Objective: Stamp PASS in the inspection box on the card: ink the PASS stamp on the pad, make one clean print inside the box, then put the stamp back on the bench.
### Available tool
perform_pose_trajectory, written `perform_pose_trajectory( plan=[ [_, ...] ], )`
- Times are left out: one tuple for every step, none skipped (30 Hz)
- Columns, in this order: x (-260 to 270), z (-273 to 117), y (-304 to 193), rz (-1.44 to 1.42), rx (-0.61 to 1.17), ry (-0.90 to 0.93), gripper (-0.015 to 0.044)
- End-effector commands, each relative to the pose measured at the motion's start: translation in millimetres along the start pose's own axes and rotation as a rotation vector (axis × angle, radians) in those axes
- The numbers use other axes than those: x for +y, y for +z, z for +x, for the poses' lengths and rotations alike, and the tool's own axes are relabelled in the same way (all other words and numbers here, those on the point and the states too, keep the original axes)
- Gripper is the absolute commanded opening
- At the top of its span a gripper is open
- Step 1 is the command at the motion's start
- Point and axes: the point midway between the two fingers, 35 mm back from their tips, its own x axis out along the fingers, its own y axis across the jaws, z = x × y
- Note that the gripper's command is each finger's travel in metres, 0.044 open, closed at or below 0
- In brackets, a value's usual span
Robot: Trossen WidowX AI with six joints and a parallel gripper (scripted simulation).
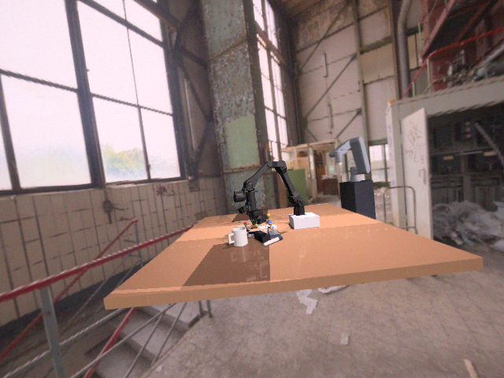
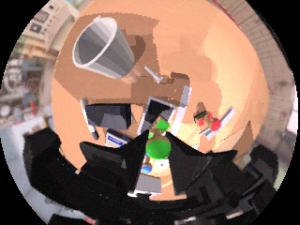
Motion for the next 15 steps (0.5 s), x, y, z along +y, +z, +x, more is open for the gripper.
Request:
perform_pose_trajectory(
  plan=[
    [0.0,3.9,-0.3,0.002,0.002,0.000,0.0000],
    [0.0,4.6,-0.3,0.002,0.002,0.000,0.0000],
    [0.0,5.2,-0.3,0.002,0.002,0.000,0.0000],
    [0.0,5.9,-0.3,0.002,0.002,0.000,0.0000],
    [0.0,6.6,-0.4,0.002,0.002,0.000,0.0000],
    [0.0,7.2,-0.4,0.002,0.002,0.000,0.0000],
    [0.0,7.9,-0.4,0.002,0.002,0.000,0.0000],
    [0.1,8.5,-0.4,0.002,0.002,0.000,0.0000],
    [0.1,9.2,-0.5,0.002,0.002,0.000,0.0000],
    [0.1,9.8,-0.5,0.002,0.002,0.000,0.0000],
    [0.1,10.5,-0.5,0.001,0.002,0.000,0.0000],
    [0.1,11.2,-0.6,0.001,0.002,0.000,0.0000],
    [0.1,11.8,-0.6,0.001,0.002,0.000,0.0000],
    [0.1,12.5,-0.6,0.001,0.002,0.000,0.0000],
    [0.1,13.1,-0.7,0.001,0.002,0.000,0.0000]
  ],
)
